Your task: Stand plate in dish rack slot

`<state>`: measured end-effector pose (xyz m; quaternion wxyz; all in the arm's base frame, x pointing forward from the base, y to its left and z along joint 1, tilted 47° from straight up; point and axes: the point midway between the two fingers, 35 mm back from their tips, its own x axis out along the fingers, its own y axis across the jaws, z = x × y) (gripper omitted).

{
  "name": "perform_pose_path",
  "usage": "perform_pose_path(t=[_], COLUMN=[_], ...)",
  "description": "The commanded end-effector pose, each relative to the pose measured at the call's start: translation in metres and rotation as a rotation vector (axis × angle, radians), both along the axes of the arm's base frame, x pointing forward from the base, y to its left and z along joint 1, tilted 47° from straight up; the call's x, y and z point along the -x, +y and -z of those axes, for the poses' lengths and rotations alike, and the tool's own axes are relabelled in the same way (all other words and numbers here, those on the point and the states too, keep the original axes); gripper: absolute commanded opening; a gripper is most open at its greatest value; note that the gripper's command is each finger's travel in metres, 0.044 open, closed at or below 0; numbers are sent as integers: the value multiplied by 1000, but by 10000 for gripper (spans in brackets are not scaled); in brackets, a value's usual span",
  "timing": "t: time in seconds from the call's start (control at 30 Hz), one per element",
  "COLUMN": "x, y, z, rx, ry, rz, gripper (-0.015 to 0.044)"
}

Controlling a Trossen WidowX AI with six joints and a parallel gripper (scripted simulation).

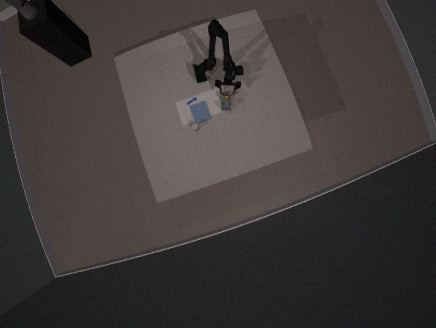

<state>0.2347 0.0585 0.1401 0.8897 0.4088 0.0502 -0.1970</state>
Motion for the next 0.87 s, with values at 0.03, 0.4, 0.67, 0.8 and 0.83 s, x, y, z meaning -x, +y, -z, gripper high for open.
perform_pose_path(t=[0.03,0.4,0.67,0.8,0.83], x=[0,3,-6,-9,-9], y=[-26,-62,-74,-81,-83], z=[-26,-51,-36,-28,-26], rx=[0,88,246,310,323], ry=[-4,29,244,359,387], rz=[-3,-18,-61,-93,-102], gripper=[400,400,400,400,400])
